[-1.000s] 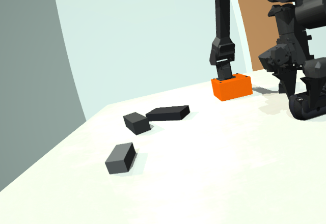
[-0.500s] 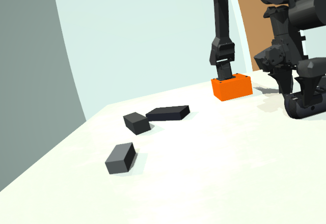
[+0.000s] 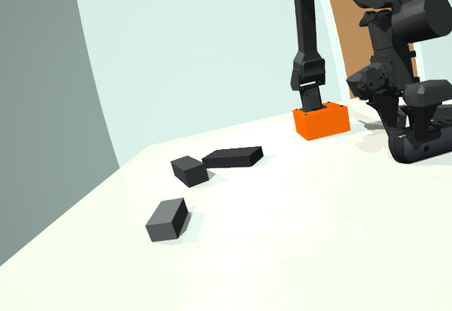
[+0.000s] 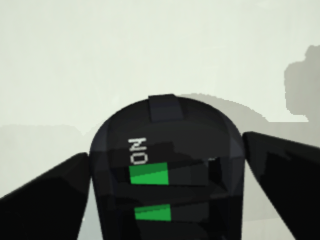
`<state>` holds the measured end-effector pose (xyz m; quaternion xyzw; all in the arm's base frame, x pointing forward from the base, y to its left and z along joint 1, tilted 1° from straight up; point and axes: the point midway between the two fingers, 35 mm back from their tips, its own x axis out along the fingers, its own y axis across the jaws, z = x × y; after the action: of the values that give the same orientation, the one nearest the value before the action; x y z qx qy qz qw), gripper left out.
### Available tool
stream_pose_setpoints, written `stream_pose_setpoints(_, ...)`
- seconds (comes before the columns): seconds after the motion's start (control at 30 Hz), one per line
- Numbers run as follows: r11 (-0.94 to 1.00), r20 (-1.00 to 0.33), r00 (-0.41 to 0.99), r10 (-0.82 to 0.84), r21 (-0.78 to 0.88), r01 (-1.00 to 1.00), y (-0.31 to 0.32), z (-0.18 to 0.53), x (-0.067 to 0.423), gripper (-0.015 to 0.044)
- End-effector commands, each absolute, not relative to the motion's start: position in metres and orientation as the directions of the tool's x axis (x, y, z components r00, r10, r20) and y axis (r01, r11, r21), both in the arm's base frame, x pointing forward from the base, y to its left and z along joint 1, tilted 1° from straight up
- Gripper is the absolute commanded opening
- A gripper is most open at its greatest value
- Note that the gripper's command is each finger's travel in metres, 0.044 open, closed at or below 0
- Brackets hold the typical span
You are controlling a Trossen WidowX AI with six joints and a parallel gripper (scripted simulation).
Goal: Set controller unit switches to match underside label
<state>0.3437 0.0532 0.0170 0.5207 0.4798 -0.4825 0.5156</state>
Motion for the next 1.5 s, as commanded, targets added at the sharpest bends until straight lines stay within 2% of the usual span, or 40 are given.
stream_pose_setpoints(0.0,-0.002,-0.998,0.056,-0.003,0.056,0.998,0.051,0.014,0.335,0.0)
stream_pose_setpoints(0.17,-0.002,-0.998,0.056,-0.003,0.056,0.998,0.05,0.014,0.334,0.0)
stream_pose_setpoints(0.6,-0.007,-0.997,0.072,0.002,0.072,0.997,0.052,0.019,0.34,0.0341)
stream_pose_setpoints(0.73,-0.003,-0.998,0.058,-0.002,0.058,0.998,0.052,0.063,0.338,0.044)
stream_pose_setpoints(1.1,-0.002,-0.998,0.057,-0.003,0.057,0.998,0.052,0.066,0.338,0.044)
stream_pose_setpoints(1.3,-0.06,-0.999,0.053,0.003,0.053,0.997,0.104,0.044,0.3,0.0282)
stream_pose_setpoints(1.47,-0.068,-0.999,0.052,0.003,0.052,0.996,0.11,0.04,0.293,0.0151)
